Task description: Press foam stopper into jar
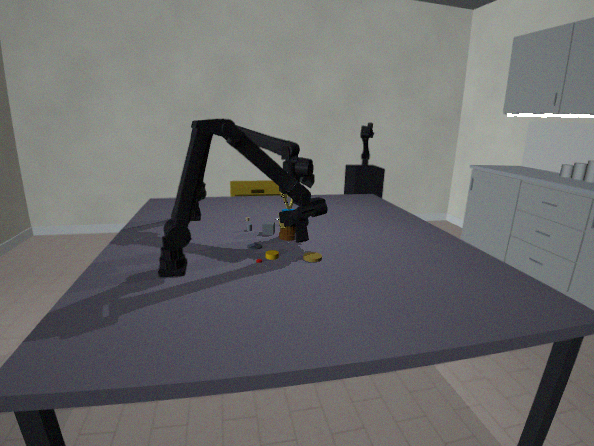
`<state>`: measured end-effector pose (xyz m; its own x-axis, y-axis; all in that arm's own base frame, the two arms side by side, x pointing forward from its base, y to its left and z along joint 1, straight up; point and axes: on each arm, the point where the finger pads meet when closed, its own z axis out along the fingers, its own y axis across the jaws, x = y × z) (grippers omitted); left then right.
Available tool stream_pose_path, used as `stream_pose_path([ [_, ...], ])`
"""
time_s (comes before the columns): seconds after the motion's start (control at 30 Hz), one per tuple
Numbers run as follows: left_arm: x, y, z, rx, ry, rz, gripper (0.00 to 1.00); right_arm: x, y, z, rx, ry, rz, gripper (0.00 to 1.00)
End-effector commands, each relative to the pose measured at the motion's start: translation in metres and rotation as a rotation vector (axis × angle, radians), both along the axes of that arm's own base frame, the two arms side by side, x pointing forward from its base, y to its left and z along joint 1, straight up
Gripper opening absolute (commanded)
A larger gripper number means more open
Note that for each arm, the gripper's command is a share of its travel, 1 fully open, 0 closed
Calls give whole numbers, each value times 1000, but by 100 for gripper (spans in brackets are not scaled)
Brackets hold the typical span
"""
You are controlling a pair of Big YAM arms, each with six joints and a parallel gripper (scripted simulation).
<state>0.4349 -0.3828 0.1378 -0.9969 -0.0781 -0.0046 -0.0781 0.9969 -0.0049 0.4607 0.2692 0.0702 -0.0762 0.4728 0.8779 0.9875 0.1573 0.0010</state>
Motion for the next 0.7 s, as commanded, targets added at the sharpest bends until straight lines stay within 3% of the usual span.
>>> stream_pose_path([
  [0.0, -2, 8, -26, 38, 41, 16, 0, -6, -1, 3, -6, -1, 5, 64],
  [0.3, -4, 10, -29, 45, 49, 16, 0, -6, -1, 3, -6, -1, 5, 64],
  [0.43, 5, 0, -16, 18, 18, 9, 0, -6, -1, 3, -6, -1, 5, 64],
  [0.5, -1, 7, -30, 34, 36, 15, 0, -6, -1, 3, -6, -1, 5, 64],
  [0.67, 3, 4, -26, 25, 26, 15, 0, -6, -1, 3, -6, -1, 5, 64],
])
